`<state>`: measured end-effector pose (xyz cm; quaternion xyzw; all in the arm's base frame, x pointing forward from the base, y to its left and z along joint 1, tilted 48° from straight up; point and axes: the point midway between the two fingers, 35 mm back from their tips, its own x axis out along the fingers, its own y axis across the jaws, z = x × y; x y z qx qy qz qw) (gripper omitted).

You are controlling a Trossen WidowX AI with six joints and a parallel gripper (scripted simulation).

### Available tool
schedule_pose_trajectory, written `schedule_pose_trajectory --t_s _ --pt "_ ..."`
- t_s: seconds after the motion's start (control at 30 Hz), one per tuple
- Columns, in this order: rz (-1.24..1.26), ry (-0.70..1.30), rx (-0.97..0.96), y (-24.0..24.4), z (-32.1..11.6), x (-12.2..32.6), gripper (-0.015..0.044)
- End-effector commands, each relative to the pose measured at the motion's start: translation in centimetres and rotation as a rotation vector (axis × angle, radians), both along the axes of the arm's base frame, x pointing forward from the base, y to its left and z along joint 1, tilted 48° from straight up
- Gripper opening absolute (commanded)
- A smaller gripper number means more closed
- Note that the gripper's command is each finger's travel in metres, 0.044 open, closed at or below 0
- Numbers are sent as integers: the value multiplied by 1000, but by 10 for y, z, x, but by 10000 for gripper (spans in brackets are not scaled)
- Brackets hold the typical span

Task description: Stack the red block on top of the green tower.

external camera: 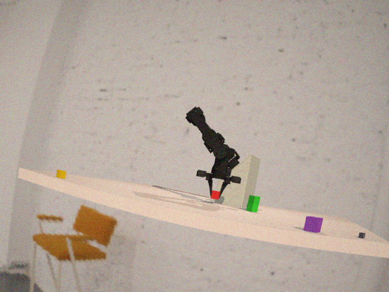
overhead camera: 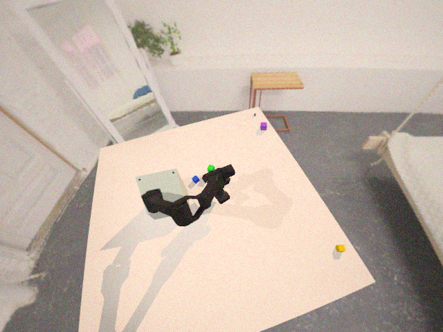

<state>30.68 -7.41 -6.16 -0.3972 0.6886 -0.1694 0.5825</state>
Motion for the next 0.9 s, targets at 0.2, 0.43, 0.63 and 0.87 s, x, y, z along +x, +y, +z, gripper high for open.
schedule_pose_trajectory --t_s 0.2,0.43,0.63,0.87 --pt "2 -15 7 40 36 4 0" --pt "2 -15 9 66 59 4 0" --pt "7 -13 6 67 60 3 0" --pt "6 -14 19 85 48 6 0"
